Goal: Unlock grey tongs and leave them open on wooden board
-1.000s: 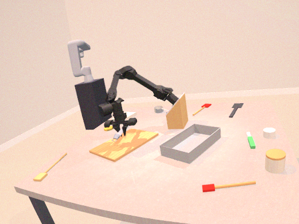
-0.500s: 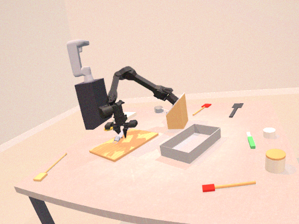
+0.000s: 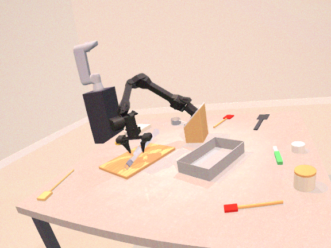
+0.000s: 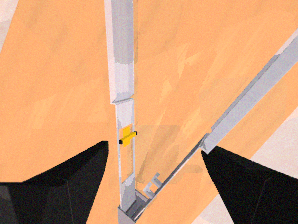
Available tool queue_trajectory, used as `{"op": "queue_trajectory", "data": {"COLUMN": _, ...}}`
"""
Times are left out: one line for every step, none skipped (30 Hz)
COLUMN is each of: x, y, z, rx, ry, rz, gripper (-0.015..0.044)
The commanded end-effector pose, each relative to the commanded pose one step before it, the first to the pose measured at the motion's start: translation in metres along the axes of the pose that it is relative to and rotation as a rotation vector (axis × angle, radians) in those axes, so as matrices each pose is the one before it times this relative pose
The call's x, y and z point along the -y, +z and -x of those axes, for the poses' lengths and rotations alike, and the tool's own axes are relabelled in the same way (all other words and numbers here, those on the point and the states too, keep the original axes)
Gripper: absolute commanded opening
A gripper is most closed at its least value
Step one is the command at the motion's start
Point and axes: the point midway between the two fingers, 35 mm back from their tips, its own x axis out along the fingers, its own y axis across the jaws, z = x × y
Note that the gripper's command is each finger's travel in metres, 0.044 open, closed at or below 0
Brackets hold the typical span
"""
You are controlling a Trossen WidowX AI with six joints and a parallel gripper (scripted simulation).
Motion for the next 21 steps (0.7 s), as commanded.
{"op": "queue_trajectory", "data": {"x": -0.00004, "y": 0.00028, "z": 0.00003, "rx": 0.00091, "ry": -0.00077, "rz": 0.0000, "gripper": 0.0427}}
{"op": "queue_trajectory", "data": {"x": 0.00000, "y": 0.00000, "z": 0.00000, "rx": 0.00000, "ry": 0.00000, "rz": 0.0000, "gripper": 0.0440}}
{"op": "queue_trajectory", "data": {"x": 0.00000, "y": 0.00000, "z": 0.00000, "rx": 0.00000, "ry": 0.00000, "rz": 0.0000, "gripper": 0.0440}}
{"op": "queue_trajectory", "data": {"x": 0.00158, "y": 0.00113, "z": 0.00086, "rx": -0.00005, "ry": -0.00042, "rz": 0.0001, "gripper": 0.0440}}
{"op": "queue_trajectory", "data": {"x": 0.00294, "y": 0.00212, "z": 0.00157, "rx": -0.00008, "ry": -0.00076, "rz": 0.0002, "gripper": 0.0440}}
{"op": "queue_trajectory", "data": {"x": 0.00435, "y": 0.00339, "z": 0.00228, "rx": -0.00048, "ry": -0.00122, "rz": 0.0017, "gripper": 0.0440}}
{"op": "queue_trajectory", "data": {"x": 0.00596, "y": 0.00444, "z": 0.00293, "rx": -0.00008, "ry": -0.00139, "rz": 0.0004, "gripper": 0.0440}}
{"op": "queue_trajectory", "data": {"x": 0.00664, "y": 0.00507, "z": 0.00308, "rx": -0.00024, "ry": -0.00142, "rz": 0.0009, "gripper": 0.0440}}
{"op": "queue_trajectory", "data": {"x": 0.00764, "y": 0.00602, "z": 0.00326, "rx": -0.00001, "ry": -0.00147, "rz": 0.0006, "gripper": 0.0440}}
{"op": "queue_trajectory", "data": {"x": 0.00851, "y": 0.00691, "z": 0.00331, "rx": 0.00004, "ry": -0.00142, "rz": 0.0007, "gripper": 0.0440}}
{"op": "queue_trajectory", "data": {"x": 0.00898, "y": 0.00753, "z": 0.00313, "rx": 0.00008, "ry": -0.00126, "rz": 0.0008, "gripper": 0.0440}}
{"op": "queue_trajectory", "data": {"x": 0.00913, "y": 0.00789, "z": 0.00279, "rx": 0.00012, "ry": -0.00103, "rz": 0.0009, "gripper": 0.0440}}
{"op": "queue_trajectory", "data": {"x": 0.00915, "y": 0.00814, "z": 0.00239, "rx": 0.00015, "ry": -0.00077, "rz": 0.0010, "gripper": 0.0440}}
{"op": "queue_trajectory", "data": {"x": 0.00913, "y": 0.00835, "z": 0.00198, "rx": 0.00018, "ry": -0.00051, "rz": 0.0010, "gripper": 0.0440}}
{"op": "queue_trajectory", "data": {"x": 0.00909, "y": 0.00854, "z": 0.00157, "rx": 0.00019, "ry": -0.00024, "rz": 0.0011, "gripper": 0.0440}}
{"op": "queue_trajectory", "data": {"x": 0.00905, "y": 0.00871, "z": 0.00115, "rx": 0.00019, "ry": 0.00003, "rz": 0.0011, "gripper": 0.0440}}
{"op": "queue_trajectory", "data": {"x": 0.00897, "y": 0.00884, "z": 0.00073, "rx": 0.00018, "ry": 0.00029, "rz": 0.0011, "gripper": 0.0440}}
{"op": "queue_trajectory", "data": {"x": 0.00711, "y": 0.00714, "z": 0.00029, "rx": 0.00013, "ry": 0.00043, "rz": 0.0009, "gripper": 0.0440}}
{"op": "queue_trajectory", "data": {"x": 0.00429, "y": 0.00437, "z": 0.00005, "rx": 0.00007, "ry": 0.00034, "rz": 0.0006, "gripper": 0.0440}}
{"op": "queue_trajectory", "data": {"x": 0.00143, "y": 0.00146, "z": -0.00001, "rx": 0.00002, "ry": 0.00013, "rz": 0.0002, "gripper": 0.0440}}
{"op": "queue_trajectory", "data": {"x": 0.00000, "y": 0.00000, "z": 0.00000, "rx": 0.00000, "ry": 0.00000, "rz": 0.0000, "gripper": 0.0440}}
